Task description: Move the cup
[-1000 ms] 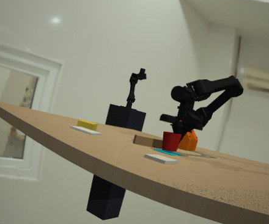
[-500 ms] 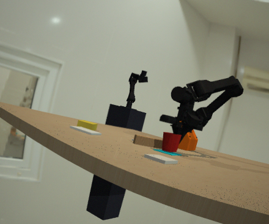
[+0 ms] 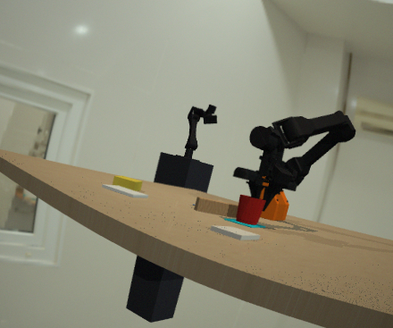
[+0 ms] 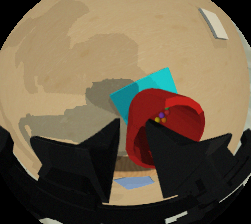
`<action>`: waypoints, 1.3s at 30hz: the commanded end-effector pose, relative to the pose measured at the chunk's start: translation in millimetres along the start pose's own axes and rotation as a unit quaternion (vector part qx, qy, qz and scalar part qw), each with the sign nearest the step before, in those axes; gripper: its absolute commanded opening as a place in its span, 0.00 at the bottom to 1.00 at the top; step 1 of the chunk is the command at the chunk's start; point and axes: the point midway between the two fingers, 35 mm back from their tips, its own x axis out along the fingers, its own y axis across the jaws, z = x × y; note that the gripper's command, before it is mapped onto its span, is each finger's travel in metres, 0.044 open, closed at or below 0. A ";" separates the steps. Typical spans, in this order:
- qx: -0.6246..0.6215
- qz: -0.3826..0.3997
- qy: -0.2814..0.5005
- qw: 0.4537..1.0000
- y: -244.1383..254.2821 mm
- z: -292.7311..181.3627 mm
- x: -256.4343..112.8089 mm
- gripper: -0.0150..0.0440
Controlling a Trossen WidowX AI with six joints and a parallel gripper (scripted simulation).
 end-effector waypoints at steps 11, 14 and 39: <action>-0.001 -0.001 0.000 1.000 -1.6 -0.1 -20.2 0.47; 0.000 -0.001 0.000 1.000 -1.6 -0.2 -24.8 0.47; 0.003 0.002 -0.003 1.000 0.5 -0.8 -47.3 0.74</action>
